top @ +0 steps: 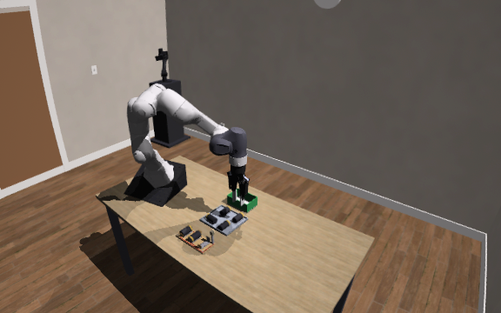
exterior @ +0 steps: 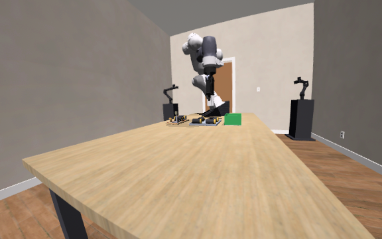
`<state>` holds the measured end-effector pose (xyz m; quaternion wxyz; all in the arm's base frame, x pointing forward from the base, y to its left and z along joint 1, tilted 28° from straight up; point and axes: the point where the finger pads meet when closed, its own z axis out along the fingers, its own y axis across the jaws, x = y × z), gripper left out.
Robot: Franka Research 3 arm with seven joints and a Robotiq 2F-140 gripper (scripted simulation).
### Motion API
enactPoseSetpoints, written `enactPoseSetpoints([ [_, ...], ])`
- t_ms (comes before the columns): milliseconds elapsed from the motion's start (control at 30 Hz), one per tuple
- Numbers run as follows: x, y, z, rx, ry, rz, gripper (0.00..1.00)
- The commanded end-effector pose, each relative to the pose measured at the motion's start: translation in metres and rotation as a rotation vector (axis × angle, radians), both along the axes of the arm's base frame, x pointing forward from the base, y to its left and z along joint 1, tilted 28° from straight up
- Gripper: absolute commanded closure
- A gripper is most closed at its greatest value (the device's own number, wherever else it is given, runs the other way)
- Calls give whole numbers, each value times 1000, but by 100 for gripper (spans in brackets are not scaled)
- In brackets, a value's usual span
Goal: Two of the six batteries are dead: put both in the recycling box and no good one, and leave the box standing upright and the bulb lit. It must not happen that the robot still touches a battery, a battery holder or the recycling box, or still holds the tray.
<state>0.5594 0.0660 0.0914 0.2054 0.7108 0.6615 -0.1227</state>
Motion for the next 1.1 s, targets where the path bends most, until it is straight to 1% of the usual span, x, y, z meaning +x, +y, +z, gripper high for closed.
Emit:
enactPoseSetpoints([
  [0, 2, -18, -33, -2, 7, 6, 71],
  [67, 4, -28, -53, -2, 7, 6, 71],
  [100, 4, -30, -57, -2, 7, 6, 71],
  [1067, 5, -30, -57, -2, 7, 6, 71],
])
